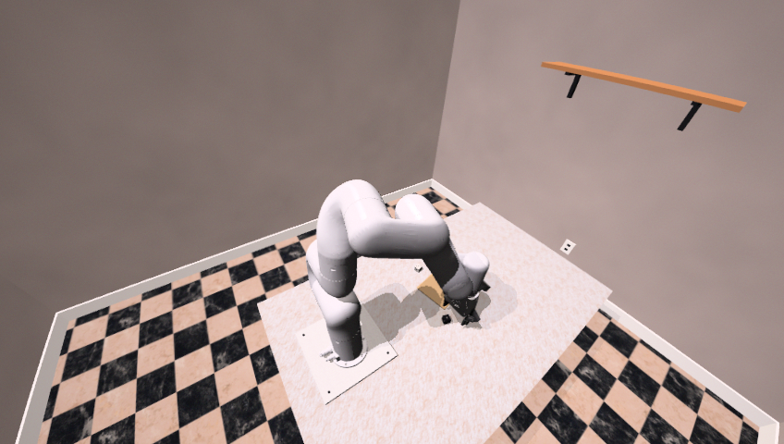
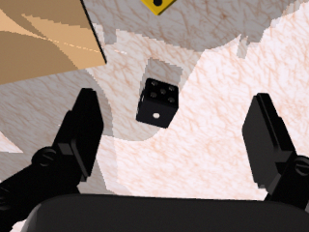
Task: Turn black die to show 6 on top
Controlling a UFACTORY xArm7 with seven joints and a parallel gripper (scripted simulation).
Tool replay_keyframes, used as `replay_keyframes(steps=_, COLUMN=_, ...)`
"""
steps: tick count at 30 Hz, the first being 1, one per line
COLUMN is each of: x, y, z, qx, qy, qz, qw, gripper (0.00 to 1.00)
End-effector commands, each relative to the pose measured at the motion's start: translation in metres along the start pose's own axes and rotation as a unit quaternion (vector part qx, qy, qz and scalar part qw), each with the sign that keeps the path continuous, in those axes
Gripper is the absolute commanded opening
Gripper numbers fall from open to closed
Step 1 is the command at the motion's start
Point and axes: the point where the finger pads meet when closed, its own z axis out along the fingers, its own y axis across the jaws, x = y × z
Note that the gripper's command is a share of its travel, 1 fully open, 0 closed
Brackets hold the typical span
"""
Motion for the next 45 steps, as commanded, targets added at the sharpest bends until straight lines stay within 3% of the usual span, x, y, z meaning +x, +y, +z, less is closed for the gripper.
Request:
replay_keyframes(steps=1, x=0.001, y=0.000, z=-0.001, qx=0.000, qy=0.002, qz=0.000, qw=1.000, gripper=1.00)
replay_keyframes(steps=31, x=0.002, y=-0.003, z=-0.001, qx=0.000, qy=0.002, qz=0.000, qw=1.000, gripper=1.00)
replay_keyframes(steps=39, x=0.007, y=-0.019, z=-0.001, qx=0.000, qy=0.002, qz=0.000, qw=1.000, gripper=1.00)
replay_keyframes(steps=45, x=0.016, y=-0.053, z=-0.001, qx=0.000, qy=0.002, qz=0.000, qw=1.000, gripper=1.00)
